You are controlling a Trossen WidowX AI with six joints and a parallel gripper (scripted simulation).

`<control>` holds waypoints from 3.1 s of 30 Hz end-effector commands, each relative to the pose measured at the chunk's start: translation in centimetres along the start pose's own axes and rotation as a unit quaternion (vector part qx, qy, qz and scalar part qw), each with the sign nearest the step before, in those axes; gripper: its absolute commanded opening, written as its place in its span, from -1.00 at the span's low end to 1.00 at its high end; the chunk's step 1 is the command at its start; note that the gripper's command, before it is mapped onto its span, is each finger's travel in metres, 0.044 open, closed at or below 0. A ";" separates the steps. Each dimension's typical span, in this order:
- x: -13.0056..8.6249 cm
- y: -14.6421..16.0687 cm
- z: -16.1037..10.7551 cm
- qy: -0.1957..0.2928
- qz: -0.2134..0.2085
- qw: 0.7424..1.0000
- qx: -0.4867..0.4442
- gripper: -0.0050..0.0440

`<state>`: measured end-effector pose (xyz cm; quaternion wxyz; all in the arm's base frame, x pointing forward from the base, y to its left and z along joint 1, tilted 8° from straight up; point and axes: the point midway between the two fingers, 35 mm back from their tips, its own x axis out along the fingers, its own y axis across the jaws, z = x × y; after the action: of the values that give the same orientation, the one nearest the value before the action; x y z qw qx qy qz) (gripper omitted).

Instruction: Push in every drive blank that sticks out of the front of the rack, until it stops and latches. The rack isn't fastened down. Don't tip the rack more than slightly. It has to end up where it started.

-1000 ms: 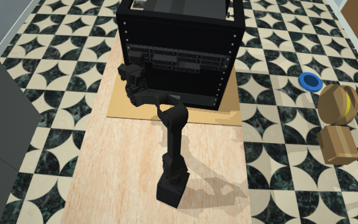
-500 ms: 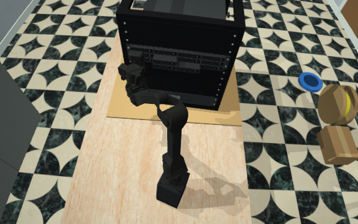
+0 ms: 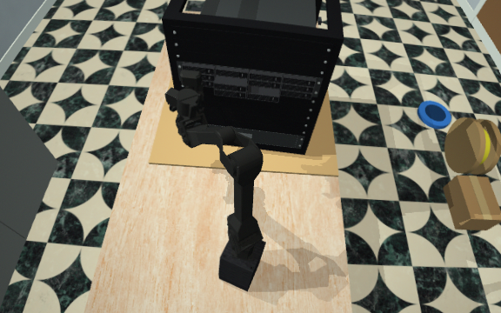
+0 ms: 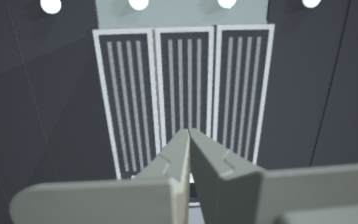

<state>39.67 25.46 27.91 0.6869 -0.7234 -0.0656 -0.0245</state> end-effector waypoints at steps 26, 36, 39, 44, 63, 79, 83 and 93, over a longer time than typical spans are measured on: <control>0.7 -0.7 0.1 -0.001 -0.006 1.000 0.007 -1.00; 1.0 -0.7 0.1 -0.001 -0.006 1.000 0.007 -1.00; 1.0 -0.7 0.1 -0.001 -0.006 1.000 0.007 -1.00; 1.0 -0.7 0.1 -0.001 -0.006 1.000 0.007 -1.00; -4.0 -0.6 0.0 -0.001 -0.006 1.000 0.007 -1.00; -5.0 -0.6 0.0 -0.001 -0.006 1.000 0.007 -1.00; -5.0 -0.6 0.0 -0.001 -0.006 1.000 0.007 -1.00; -5.7 2.1 -0.4 -0.001 -0.006 1.000 0.007 -1.00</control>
<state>34.38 24.84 26.06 0.6942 -0.7155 -0.0731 -0.0274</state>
